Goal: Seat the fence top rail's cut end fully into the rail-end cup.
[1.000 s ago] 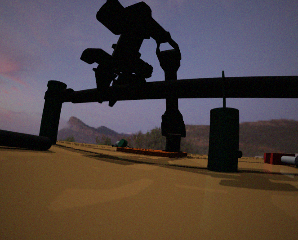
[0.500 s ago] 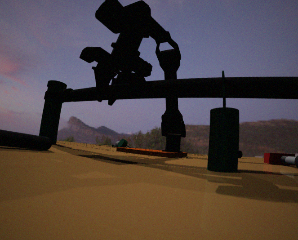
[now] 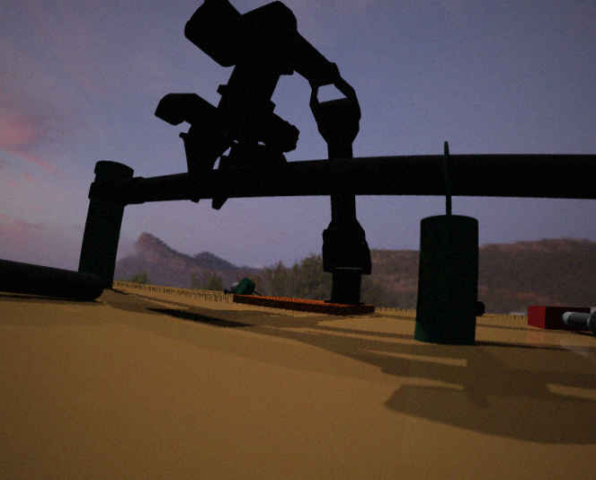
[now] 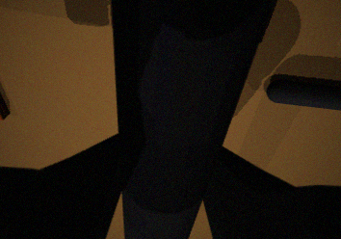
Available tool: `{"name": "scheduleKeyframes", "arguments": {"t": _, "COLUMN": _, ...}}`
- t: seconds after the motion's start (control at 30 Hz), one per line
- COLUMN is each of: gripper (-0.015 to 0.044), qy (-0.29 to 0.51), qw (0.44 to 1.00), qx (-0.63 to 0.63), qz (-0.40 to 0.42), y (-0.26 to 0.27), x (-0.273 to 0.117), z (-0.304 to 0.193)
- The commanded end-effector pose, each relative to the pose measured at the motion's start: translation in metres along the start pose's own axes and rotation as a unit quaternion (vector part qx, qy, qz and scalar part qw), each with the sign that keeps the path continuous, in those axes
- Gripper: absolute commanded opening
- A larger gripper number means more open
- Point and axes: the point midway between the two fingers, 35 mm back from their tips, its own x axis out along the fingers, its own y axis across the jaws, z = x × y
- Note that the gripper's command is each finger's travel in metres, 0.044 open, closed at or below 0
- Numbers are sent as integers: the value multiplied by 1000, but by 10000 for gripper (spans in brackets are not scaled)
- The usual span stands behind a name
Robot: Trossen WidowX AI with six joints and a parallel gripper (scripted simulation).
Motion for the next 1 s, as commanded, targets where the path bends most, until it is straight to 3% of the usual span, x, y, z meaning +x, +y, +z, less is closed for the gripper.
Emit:
{"name": "scheduleKeyframes", "arguments": {"t": 0.0, "gripper": 0, "qy": 6, "qw": 1000, "qx": 3, "qz": -3, "y": -1, "x": 0, "z": -11}}
{"name": "scheduleKeyframes", "arguments": {"t": 0.97, "gripper": 0, "qy": 4, "qw": 1000, "qx": 1, "qz": 0, "y": 0, "x": 4, "z": -17}}
